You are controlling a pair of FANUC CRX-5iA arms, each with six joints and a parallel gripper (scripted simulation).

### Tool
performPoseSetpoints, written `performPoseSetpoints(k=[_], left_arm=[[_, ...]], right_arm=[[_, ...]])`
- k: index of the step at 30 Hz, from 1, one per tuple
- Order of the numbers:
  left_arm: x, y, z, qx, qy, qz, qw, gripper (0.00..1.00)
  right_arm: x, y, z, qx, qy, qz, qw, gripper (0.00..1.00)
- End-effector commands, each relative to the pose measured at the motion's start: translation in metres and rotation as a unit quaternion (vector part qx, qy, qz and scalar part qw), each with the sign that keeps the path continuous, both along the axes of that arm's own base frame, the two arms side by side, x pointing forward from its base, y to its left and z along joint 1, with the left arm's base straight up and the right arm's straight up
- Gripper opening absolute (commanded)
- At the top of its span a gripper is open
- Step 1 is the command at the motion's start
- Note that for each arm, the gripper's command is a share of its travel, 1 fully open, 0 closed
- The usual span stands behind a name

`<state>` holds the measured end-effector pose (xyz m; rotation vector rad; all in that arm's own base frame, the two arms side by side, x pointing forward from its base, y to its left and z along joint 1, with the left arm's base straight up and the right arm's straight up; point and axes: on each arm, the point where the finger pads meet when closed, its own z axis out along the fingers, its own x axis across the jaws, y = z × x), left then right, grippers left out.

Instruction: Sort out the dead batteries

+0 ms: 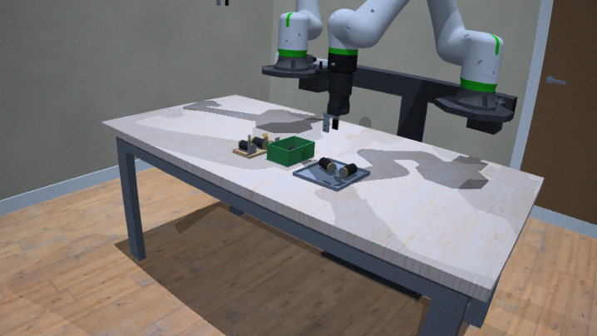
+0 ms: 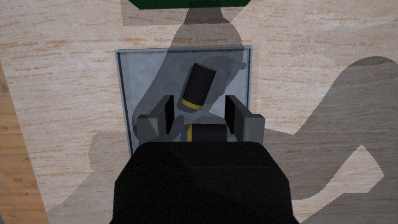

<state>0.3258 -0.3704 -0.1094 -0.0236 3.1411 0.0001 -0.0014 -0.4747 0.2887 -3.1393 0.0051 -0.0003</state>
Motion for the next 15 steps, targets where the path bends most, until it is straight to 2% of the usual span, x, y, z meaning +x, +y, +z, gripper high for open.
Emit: performPoseSetpoints(k=[1, 3, 9, 15], left_arm=[[0.0007, -0.0004, 0.0008, -0.001, 0.0, -0.056, 0.998, 0.9], [0.0007, -0.0004, 0.0008, -0.001, 0.0, -0.056, 0.998, 0.9], [0.0007, -0.0004, 0.0008, 0.0, 0.0, -0.173, 0.985, 0.9], [0.0007, -0.0003, 0.0008, 0.0, 0.0, -0.178, 0.984, 0.9]], right_arm=[[-0.0002, -0.0003, 0.001, -0.001, 0.0, 0.0, 1.0, 1.0], [-0.0002, -0.0003, 0.001, -0.001, 0.0, 0.0, 1.0, 1.0], [-0.0002, -0.0003, 0.001, -0.001, 0.0, 0.0, 1.0, 1.0], [-0.0002, -0.0003, 0.001, -0.001, 0.0, 0.0, 1.0, 1.0]])
